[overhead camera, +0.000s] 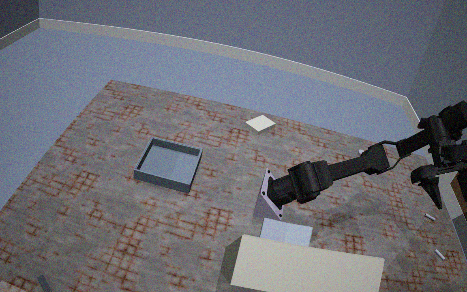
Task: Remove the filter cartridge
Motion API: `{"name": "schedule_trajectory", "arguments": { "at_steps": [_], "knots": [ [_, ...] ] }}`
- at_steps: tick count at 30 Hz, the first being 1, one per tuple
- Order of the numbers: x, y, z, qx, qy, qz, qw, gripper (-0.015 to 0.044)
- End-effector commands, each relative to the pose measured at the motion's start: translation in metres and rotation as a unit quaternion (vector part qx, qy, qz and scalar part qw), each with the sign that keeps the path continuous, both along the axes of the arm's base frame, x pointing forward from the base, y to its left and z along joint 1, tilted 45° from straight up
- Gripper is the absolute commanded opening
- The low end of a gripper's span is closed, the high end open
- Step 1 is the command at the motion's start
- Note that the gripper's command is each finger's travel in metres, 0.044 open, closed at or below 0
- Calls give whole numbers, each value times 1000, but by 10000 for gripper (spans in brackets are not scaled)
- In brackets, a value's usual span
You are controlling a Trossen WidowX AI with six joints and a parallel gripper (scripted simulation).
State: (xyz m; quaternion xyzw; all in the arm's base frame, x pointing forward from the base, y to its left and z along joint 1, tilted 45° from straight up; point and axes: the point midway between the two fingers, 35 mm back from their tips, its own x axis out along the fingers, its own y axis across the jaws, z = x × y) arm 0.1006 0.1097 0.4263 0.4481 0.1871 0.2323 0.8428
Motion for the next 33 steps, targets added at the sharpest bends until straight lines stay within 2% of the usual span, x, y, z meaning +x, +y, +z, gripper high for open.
{"name": "schedule_trajectory", "arguments": {
  "at_steps": [1, 4, 8, 11, 12, 21, 23, 30, 33],
  "knots": [
    [1, -1, 0, 2, 2, -1, 1000, 374],
    [16, -19, -1, 39, 35, -18, 998, 295],
    [57, -71, -9, 150, 129, -69, 978, 190],
    [63, -81, -12, 169, 144, -78, 972, 111],
    [63, -81, -12, 169, 144, -78, 972, 102],
    [64, -82, -13, 171, 148, -80, 971, 102],
    [74, -94, -26, 188, 183, -93, 960, 102],
    [116, -166, -63, 383, 309, -161, 856, 102],
    [132, -208, -90, 493, 366, -196, 765, 102]
  ]
}}
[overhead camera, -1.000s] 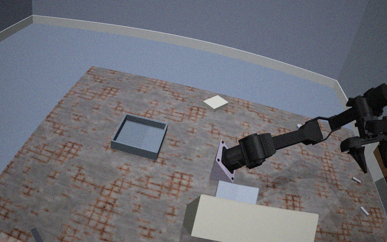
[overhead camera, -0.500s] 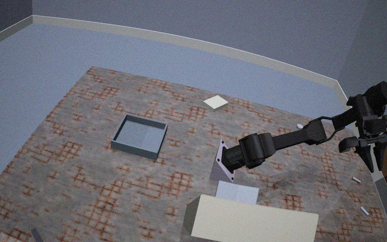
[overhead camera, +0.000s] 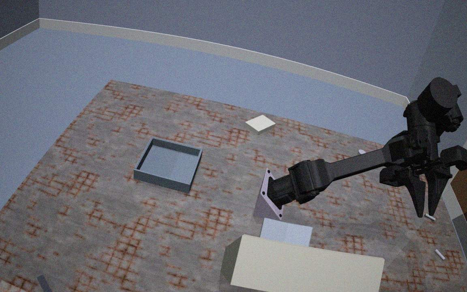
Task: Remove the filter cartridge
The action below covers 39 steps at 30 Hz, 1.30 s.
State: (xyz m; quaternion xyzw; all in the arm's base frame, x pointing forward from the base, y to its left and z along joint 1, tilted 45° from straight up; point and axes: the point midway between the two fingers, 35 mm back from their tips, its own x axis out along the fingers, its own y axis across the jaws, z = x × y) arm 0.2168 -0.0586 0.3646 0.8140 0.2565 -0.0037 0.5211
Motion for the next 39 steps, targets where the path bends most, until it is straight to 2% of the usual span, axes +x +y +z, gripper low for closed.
{"name": "schedule_trajectory", "arguments": {
  "at_steps": [1, 6, 12, 27, 39],
  "knots": [
    [20, -54, -40, 163, 96, -72, 979, 102],
    [30, -106, -89, 340, 184, -150, 910, 102],
    [29, -153, -151, 517, 262, -225, 783, 102],
    [29, -154, -152, 521, 264, -227, 780, 102],
    [44, -150, -161, 518, 267, -228, 780, 102]
  ]
}}
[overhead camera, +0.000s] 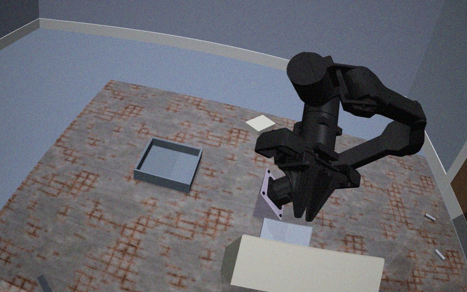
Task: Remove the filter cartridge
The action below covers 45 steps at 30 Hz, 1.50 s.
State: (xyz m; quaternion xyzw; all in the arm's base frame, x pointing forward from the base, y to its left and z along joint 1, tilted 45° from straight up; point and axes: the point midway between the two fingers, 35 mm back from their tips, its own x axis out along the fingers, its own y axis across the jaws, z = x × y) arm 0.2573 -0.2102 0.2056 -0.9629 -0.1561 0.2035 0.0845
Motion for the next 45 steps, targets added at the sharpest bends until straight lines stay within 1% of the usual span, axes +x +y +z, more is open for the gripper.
{"name": "schedule_trajectory", "arguments": {
  "at_steps": [1, 23, 45],
  "knots": [
    [5, 2, -3, -1, 3, -1, 1000, 102],
    [36, 16, -12, 1, -2, -2, 1000, 102],
    [37, 16, -12, 1, -3, -2, 1000, 102]
  ]
}}
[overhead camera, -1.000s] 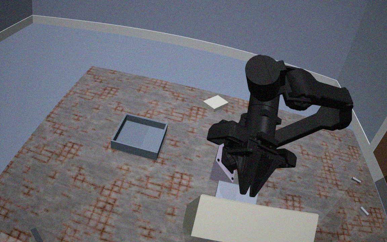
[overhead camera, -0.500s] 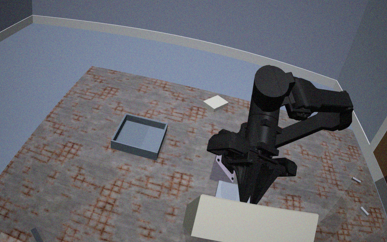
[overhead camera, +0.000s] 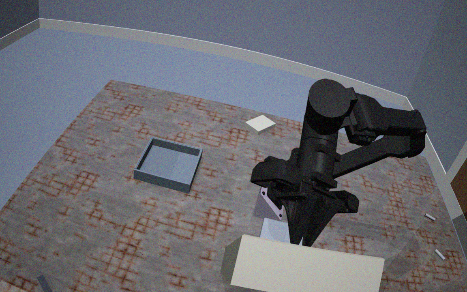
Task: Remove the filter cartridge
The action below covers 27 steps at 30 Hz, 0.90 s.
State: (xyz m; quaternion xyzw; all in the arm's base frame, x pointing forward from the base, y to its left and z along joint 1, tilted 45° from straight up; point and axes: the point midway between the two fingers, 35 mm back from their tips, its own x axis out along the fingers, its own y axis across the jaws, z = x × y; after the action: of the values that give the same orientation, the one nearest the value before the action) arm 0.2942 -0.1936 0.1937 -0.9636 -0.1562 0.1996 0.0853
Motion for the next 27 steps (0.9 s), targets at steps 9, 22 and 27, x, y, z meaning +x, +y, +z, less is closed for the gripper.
{"name": "schedule_trajectory", "arguments": {
  "at_steps": [9, 22, 27],
  "knots": [
    [0, -1, -1, 0, 1, -2, 1000, 102],
    [1, -1, -3, -1, 1, -2, 1000, 102],
    [2, 0, -3, -1, 1, -2, 1000, 102]
  ]
}}
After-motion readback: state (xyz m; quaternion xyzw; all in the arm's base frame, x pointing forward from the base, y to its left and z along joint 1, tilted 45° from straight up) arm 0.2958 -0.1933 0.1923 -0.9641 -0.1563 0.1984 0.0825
